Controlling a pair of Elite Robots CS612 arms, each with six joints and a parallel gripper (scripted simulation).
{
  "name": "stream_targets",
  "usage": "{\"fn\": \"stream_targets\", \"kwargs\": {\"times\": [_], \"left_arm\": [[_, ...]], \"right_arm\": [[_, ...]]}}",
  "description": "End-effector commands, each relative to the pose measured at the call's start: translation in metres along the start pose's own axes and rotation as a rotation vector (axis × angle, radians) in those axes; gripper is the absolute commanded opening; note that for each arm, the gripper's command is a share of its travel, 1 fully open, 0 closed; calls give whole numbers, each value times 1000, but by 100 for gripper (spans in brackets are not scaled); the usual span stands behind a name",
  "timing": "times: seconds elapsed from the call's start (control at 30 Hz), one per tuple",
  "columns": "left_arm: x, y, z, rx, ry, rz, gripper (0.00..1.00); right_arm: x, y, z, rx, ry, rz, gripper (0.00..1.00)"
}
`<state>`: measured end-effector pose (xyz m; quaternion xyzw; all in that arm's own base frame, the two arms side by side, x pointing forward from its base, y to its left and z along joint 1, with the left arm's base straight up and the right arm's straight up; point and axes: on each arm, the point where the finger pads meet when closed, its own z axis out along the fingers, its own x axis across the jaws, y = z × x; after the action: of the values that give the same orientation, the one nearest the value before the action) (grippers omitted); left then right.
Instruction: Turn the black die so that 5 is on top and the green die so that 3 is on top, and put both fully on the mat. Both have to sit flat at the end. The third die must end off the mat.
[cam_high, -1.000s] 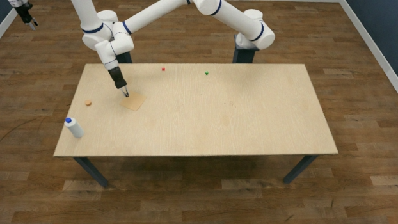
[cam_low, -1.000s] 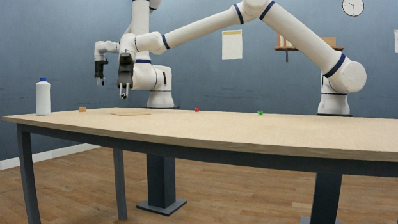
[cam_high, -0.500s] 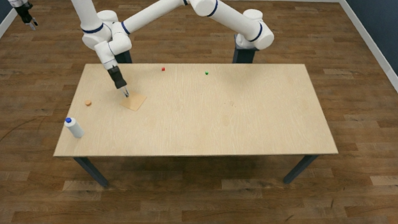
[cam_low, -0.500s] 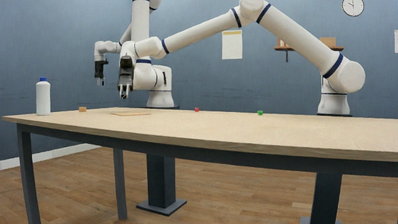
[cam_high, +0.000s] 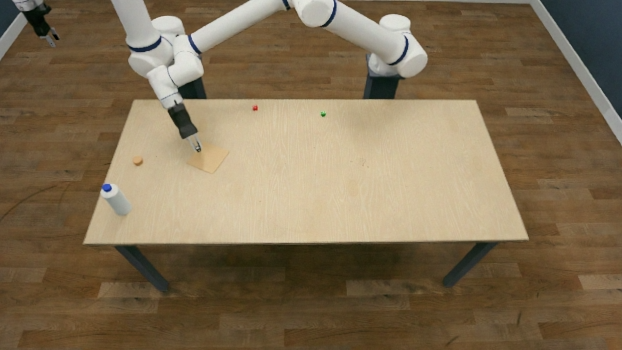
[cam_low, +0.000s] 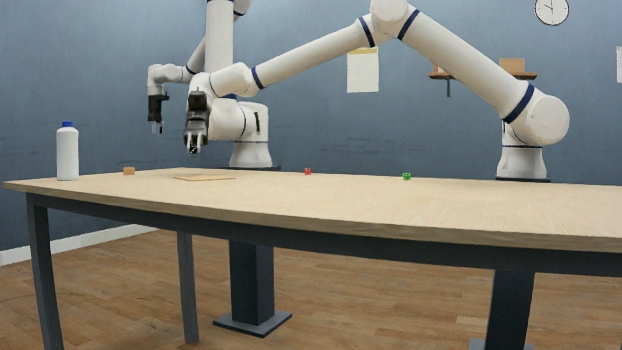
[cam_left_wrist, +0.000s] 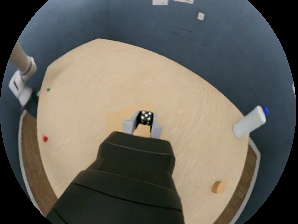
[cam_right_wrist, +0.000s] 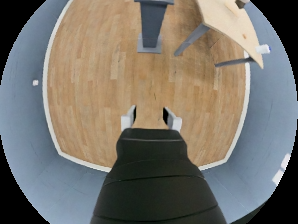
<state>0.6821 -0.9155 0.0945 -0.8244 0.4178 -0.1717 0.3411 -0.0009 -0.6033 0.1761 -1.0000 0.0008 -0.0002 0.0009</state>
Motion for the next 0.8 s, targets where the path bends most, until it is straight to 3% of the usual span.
{"fn": "stream_targets", "kwargs": {"times": [0.0,0.77], "left_arm": [[1,-1,-1,2,1,-2,40],[1,7,6,2,1,-2,40]], "right_arm": [[0,1,-1,-2,0,0,100],[0,1,-1,-2,0,0,100]]}}
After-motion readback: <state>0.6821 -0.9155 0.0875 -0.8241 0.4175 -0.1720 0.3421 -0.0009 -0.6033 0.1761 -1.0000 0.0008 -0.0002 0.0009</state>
